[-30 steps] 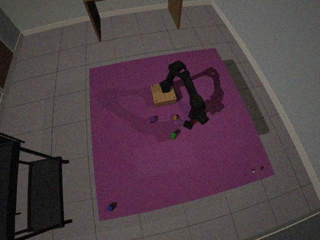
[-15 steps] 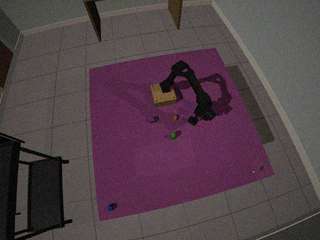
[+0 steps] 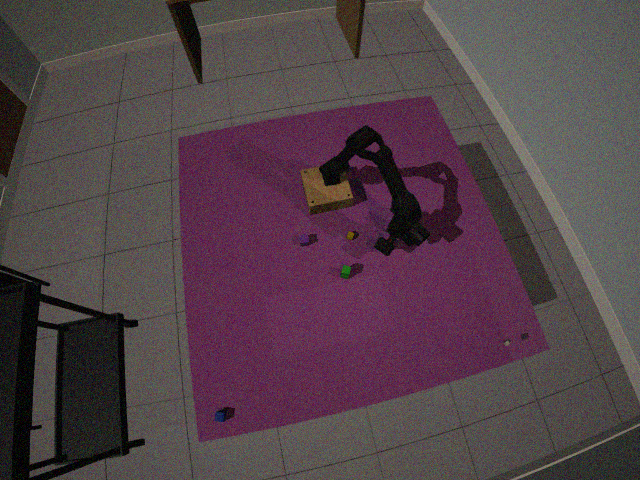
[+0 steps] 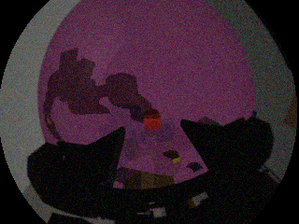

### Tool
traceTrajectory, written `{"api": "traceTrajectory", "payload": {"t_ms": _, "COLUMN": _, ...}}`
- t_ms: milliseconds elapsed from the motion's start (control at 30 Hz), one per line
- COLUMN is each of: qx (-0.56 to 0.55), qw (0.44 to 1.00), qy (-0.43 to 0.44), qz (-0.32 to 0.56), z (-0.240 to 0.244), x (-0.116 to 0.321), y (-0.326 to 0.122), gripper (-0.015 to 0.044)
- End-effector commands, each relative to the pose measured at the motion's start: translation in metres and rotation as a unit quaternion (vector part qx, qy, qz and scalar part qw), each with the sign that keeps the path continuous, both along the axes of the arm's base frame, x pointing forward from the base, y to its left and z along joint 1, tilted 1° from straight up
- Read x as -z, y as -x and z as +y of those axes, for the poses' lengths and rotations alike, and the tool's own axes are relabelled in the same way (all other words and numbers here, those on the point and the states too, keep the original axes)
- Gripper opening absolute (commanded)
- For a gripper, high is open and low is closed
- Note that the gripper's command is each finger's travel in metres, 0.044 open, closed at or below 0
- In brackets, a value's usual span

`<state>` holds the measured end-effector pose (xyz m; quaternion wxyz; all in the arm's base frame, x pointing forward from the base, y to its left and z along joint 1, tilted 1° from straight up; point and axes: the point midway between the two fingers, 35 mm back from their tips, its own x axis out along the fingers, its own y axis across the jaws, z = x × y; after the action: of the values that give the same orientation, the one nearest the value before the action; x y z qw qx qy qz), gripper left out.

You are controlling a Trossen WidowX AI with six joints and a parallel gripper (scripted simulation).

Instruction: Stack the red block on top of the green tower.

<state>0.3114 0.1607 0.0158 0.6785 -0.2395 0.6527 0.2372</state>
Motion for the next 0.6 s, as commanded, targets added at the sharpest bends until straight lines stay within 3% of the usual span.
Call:
{"api": "traceTrajectory", "payload": {"t_ms": 0, "qx": 0.002, "qw": 1.0, "qy": 0.003, "qz": 0.002, "z": -0.001, "x": 0.007, "y": 0.001, "gripper": 0.044}}
{"api": "traceTrajectory", "payload": {"t_ms": 567, "qx": 0.002, "qw": 1.0, "qy": 0.003, "qz": 0.002, "z": -0.001, "x": 0.035, "y": 0.0, "gripper": 0.044}}
